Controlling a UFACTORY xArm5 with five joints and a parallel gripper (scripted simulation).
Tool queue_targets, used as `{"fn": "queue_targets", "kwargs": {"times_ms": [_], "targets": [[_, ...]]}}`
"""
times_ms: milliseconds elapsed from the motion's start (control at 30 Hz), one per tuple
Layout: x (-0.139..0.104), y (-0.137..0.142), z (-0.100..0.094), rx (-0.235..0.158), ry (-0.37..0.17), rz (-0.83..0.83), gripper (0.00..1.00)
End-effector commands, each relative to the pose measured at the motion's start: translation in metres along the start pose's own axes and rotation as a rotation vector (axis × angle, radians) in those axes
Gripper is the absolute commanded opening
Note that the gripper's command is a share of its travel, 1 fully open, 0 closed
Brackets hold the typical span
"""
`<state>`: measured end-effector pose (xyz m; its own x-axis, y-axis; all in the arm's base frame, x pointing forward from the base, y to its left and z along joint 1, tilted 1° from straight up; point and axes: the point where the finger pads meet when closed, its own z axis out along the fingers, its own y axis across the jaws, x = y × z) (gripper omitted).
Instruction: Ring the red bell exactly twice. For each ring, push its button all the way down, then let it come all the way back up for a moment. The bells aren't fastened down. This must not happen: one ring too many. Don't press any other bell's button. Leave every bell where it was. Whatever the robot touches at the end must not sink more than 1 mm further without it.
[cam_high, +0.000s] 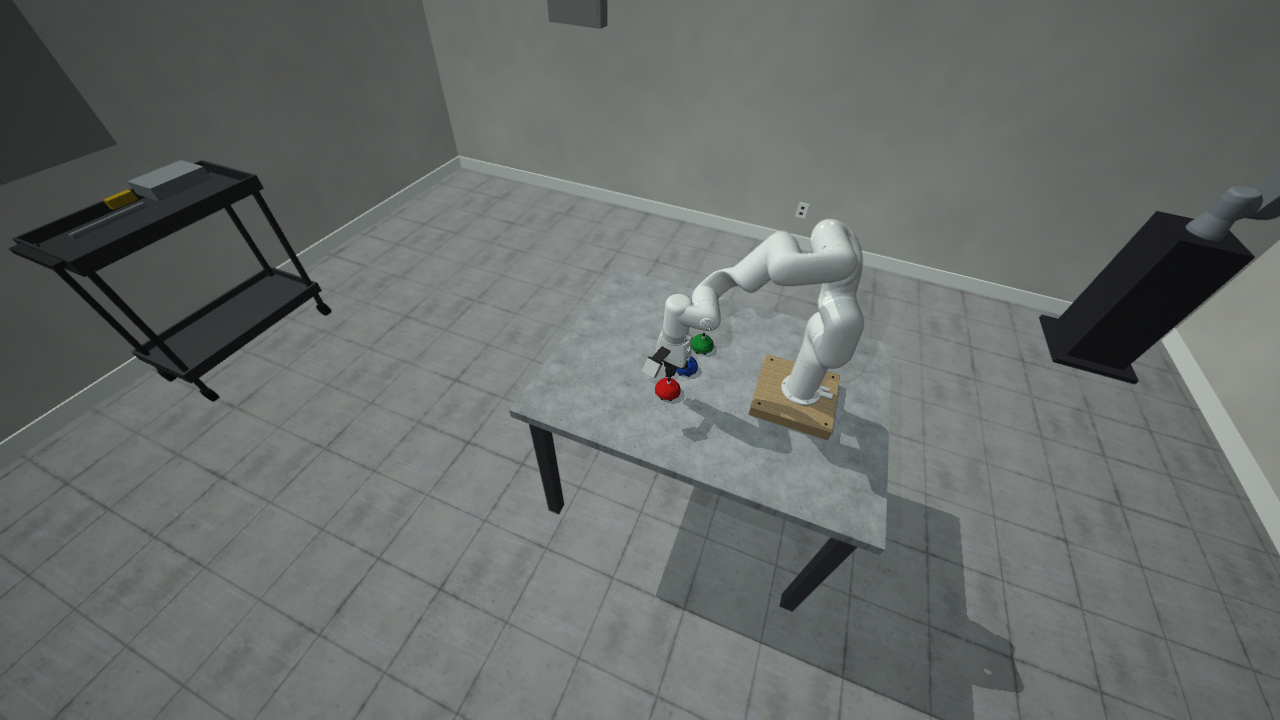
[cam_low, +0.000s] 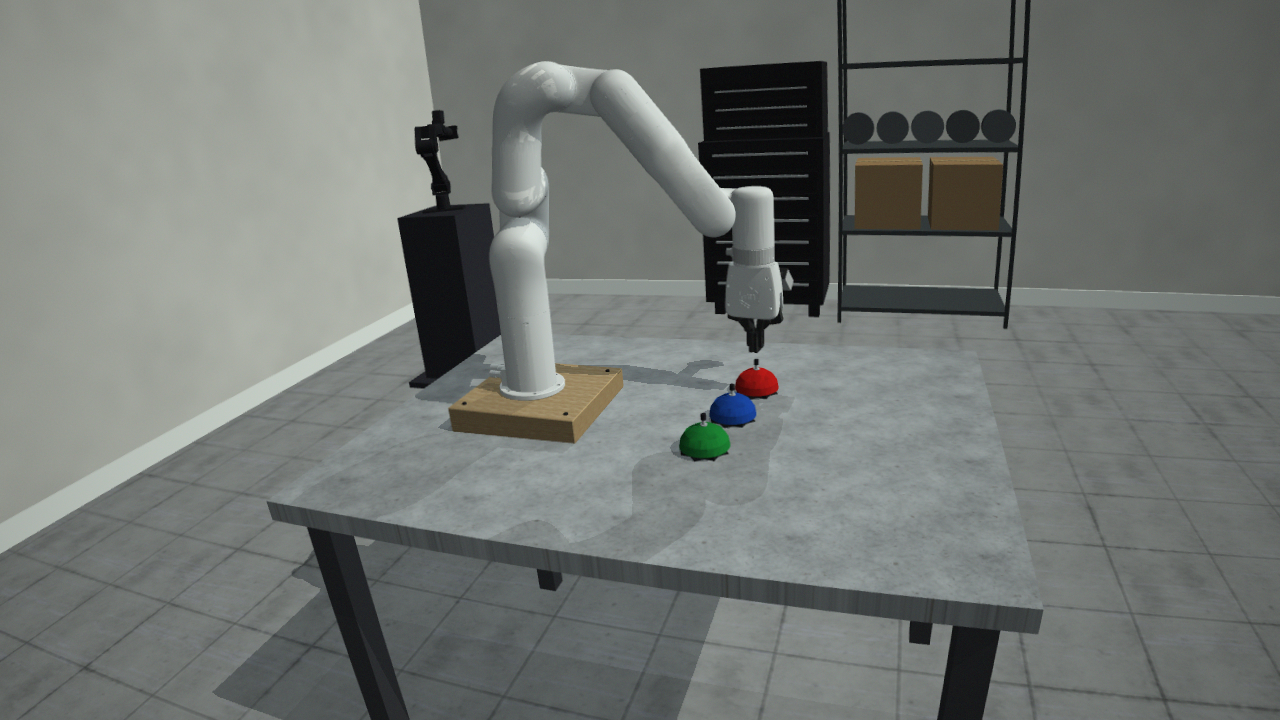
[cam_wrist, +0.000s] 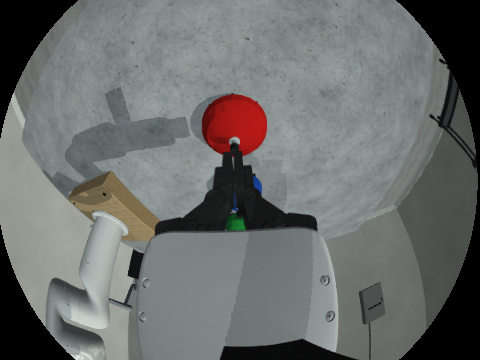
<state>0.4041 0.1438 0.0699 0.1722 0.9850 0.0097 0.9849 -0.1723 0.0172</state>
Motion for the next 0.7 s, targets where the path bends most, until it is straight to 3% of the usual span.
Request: {"fn": "queue_targets", "kwargs": {"times_ms": [0,667], "targets": [[0.0008,0.0014,0.0027,-0.004,0.002,0.000,0.00],[0.0009,0.0016,0.0101,-0.004,0.002,0.000,0.00]]}}
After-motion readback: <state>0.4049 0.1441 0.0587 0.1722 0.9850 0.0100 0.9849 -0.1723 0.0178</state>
